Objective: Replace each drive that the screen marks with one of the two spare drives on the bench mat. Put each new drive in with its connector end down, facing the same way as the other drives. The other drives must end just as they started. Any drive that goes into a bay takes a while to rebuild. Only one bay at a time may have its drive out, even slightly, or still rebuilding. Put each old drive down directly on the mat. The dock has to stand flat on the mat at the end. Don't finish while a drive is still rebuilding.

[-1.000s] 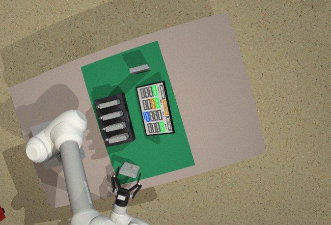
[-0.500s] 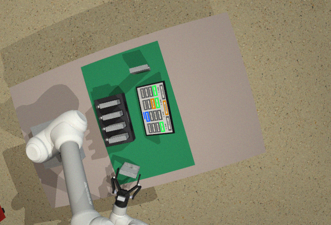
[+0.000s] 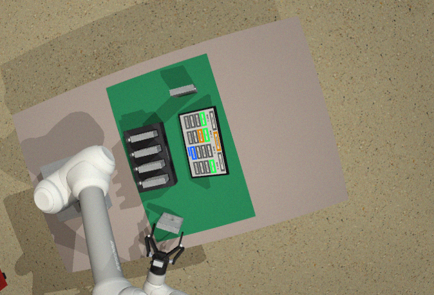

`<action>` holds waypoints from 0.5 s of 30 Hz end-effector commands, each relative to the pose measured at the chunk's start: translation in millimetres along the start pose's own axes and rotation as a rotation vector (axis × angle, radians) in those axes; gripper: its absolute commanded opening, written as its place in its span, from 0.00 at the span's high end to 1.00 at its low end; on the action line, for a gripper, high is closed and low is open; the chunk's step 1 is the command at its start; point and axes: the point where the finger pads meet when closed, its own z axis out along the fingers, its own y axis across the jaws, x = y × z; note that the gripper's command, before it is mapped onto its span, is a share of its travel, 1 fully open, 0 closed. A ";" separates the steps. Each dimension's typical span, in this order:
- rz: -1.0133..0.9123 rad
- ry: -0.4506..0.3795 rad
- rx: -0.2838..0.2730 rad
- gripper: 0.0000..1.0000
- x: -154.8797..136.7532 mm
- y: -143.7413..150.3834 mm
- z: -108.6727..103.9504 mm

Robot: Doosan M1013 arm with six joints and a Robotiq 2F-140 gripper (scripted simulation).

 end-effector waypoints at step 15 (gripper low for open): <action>-0.001 0.000 0.000 0.11 0.5 0.2 -19.3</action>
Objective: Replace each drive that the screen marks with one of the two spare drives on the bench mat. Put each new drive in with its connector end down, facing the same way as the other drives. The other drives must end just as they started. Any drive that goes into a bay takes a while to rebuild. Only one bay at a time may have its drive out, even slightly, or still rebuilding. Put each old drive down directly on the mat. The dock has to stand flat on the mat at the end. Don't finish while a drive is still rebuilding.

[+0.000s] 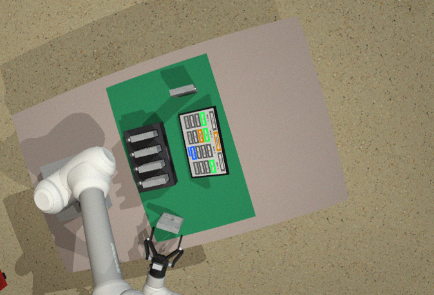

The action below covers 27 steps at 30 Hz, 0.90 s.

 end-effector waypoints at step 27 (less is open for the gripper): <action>-0.001 0.000 0.000 0.11 2.9 0.2 -6.5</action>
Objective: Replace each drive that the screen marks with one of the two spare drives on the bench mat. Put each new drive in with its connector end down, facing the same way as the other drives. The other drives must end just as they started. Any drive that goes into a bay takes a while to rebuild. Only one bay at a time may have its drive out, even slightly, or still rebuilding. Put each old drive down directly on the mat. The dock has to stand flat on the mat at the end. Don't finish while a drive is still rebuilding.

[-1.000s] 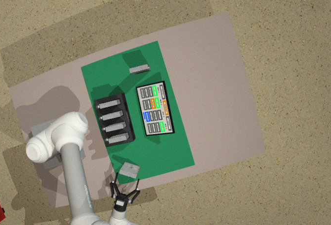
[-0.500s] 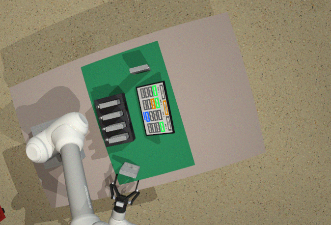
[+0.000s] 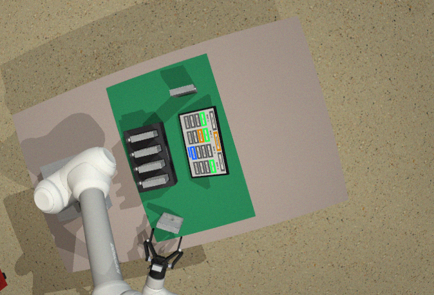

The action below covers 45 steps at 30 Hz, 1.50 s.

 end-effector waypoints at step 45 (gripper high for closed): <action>-0.001 0.000 0.000 0.11 97.3 0.1 0.0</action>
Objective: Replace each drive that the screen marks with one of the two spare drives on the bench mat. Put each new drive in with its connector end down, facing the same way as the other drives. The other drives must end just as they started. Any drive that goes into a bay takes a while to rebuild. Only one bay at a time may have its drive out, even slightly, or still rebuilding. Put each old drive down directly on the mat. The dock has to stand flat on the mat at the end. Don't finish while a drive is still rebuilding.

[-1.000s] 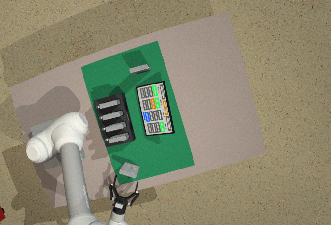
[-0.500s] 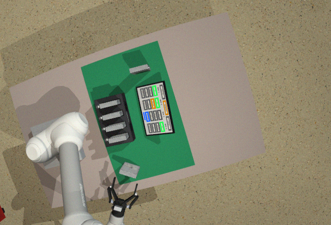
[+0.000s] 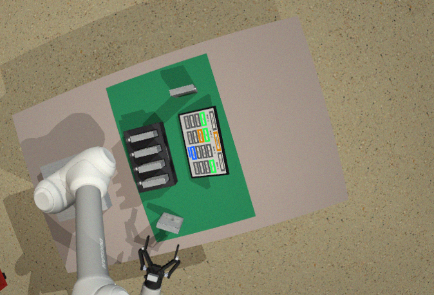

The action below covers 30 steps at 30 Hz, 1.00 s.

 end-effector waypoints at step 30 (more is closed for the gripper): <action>-0.001 -0.001 0.000 0.11 34.5 0.2 -0.1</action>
